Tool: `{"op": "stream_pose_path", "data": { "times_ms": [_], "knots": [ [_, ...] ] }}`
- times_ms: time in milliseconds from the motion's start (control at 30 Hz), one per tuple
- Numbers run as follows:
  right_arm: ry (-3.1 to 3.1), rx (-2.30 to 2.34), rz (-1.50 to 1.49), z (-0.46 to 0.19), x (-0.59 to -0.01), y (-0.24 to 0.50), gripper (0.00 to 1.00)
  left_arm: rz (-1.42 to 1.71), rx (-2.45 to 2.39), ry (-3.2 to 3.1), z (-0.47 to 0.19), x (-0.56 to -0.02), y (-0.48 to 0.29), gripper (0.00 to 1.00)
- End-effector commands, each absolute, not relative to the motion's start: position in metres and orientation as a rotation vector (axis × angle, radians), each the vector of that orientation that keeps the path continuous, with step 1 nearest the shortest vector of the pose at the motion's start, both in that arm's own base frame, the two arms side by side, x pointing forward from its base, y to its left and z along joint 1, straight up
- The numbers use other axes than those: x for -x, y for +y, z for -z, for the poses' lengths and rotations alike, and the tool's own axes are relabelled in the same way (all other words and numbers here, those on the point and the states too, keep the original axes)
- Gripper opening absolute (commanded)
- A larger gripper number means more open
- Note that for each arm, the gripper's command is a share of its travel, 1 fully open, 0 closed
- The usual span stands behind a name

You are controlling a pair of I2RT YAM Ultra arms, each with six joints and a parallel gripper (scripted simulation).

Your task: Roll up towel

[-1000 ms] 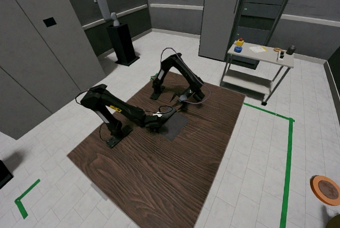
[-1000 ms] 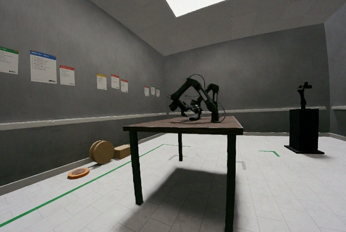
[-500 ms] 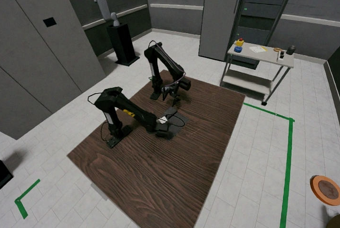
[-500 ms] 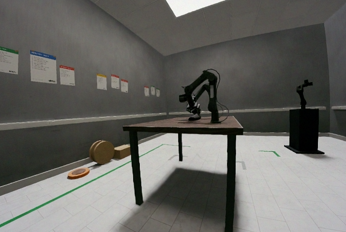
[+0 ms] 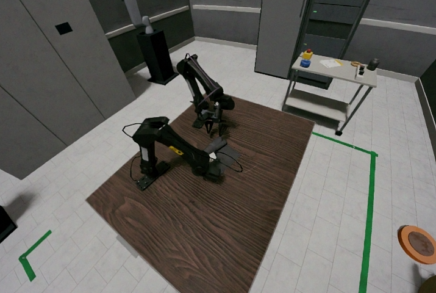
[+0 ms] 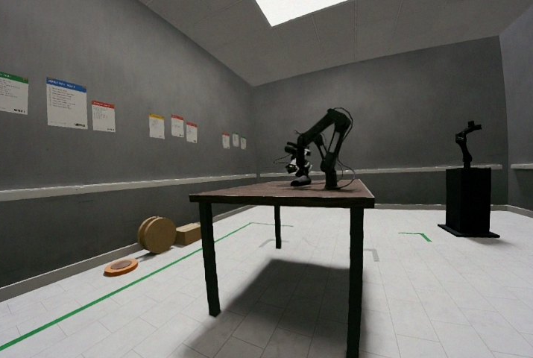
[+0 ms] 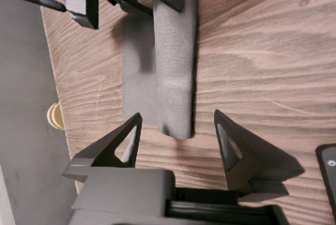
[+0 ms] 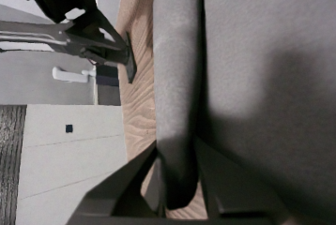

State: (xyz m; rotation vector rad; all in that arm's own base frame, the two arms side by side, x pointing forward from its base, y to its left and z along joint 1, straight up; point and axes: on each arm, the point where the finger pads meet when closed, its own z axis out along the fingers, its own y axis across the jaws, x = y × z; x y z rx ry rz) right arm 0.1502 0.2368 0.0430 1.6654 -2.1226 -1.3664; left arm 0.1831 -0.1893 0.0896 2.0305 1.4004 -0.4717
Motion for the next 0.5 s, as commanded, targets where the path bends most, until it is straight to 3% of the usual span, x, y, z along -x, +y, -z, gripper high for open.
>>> {"op": "stream_pose_path", "data": {
  "times_ms": [0,467],
  "knots": [
    [-2.102,-1.662,1.428,-0.056,-0.156,0.241,0.31,0.434,-2.003,1.357,-0.095,-0.193,-0.194,0.98],
    [-2.102,-1.662,1.428,-0.045,-0.156,0.241,0.31,0.495,-2.103,1.225,-0.086,-0.213,-0.192,0.98]
  ]
}}
